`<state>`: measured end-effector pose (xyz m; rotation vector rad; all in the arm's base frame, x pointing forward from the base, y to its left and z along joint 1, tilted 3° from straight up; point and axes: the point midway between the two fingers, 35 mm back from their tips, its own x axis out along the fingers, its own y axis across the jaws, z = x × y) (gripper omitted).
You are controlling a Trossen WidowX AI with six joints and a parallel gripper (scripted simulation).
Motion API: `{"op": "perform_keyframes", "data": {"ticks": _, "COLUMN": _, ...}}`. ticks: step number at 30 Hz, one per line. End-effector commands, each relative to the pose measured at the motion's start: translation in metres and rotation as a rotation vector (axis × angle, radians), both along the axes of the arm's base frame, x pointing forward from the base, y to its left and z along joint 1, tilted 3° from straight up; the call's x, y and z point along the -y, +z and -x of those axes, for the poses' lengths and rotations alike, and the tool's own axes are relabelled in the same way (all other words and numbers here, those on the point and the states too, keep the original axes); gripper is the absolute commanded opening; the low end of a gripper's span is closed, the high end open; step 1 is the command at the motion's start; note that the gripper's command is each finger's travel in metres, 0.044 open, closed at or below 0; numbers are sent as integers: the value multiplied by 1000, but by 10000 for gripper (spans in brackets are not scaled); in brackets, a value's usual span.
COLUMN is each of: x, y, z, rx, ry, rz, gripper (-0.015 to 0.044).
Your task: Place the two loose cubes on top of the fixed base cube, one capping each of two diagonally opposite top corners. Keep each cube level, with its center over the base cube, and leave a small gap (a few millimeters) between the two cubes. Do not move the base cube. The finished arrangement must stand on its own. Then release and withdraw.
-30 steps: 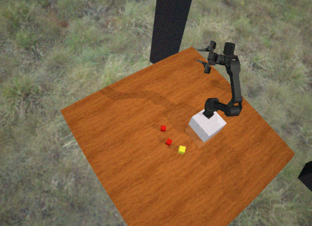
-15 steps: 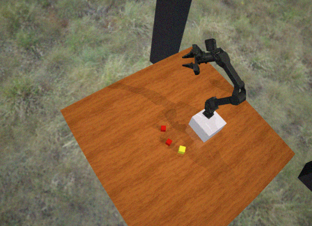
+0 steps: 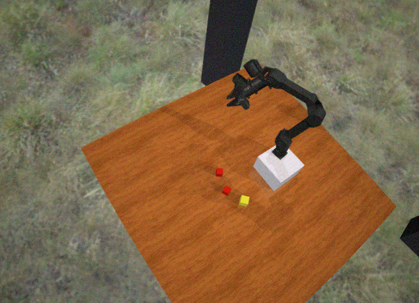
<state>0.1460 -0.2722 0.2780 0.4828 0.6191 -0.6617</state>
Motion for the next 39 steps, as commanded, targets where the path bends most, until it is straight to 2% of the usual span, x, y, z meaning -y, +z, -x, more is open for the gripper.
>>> {"op": "perform_keyframes", "data": {"ticks": 1, "x": -4, "y": -19, "z": -23, "rx": -11, "ry": -14, "rz": -118, "gripper": 265}}
{"op": "perform_keyframes", "data": {"ticks": 12, "x": -35, "y": -79, "z": -93, "rx": -114, "ry": -73, "rz": -417, "gripper": 265}}
{"op": "perform_keyframes", "data": {"ticks": 21, "x": -82, "y": -128, "z": -140, "rx": -261, "ry": -154, "rz": -575, "gripper": 265}}
{"op": "perform_keyframes", "data": {"ticks": 30, "x": -141, "y": -176, "z": -172, "rx": -428, "ry": -259, "rz": -634, "gripper": 265}}
{"op": "perform_keyframes", "data": {"ticks": 39, "x": -207, "y": -222, "z": -186, "rx": -575, "ry": -375, "rz": -593, "gripper": 265}}
